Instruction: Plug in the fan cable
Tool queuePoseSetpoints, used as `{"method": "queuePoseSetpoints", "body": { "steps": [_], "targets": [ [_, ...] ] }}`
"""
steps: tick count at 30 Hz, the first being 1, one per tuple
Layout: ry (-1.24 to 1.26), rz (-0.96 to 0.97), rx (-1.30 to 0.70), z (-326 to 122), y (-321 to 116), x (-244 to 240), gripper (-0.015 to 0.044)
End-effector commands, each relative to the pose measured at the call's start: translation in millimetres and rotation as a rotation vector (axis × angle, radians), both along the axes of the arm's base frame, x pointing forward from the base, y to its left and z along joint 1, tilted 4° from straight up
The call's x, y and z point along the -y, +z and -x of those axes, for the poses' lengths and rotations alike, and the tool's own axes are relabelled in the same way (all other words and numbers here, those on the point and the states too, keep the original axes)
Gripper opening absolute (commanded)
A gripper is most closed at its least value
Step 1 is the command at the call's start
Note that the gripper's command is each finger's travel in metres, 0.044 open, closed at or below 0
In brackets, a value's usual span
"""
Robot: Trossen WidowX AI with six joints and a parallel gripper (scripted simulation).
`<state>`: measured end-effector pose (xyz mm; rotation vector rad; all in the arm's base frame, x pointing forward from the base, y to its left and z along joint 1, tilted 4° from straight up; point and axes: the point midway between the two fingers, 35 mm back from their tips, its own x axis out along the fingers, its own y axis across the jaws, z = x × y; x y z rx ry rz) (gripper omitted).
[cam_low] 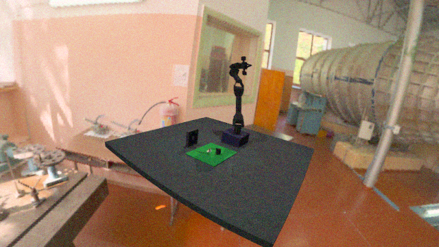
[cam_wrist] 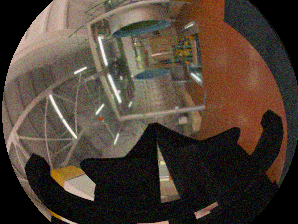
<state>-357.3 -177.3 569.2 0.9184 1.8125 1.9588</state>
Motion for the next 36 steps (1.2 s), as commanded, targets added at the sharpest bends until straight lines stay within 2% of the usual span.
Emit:
{"method": "queuePoseSetpoints", "body": {
  "steps": [1, 5, 12, 17, 24, 36],
  "targets": [
    [0.0, 0.0, 0.0, 0.0, 0.0, 0.0, 0.0026],
    [-0.008, -0.088, 0.005, 1.6, 4.8, 3.7, 0.0131],
    [0.132, -0.511, 0.15, -26.4, 6.7, 92.3, 0.0315],
    [0.257, -0.74, 0.149, -64.8, 5.3, 150.2, 0.044],
    [0.34, -0.945, 0.137, -99.6, -0.1, 193.2, 0.044],
    [0.495, -1.706, -0.048, -243.5, -44.7, 306.0, 0.044]
  ]
}}
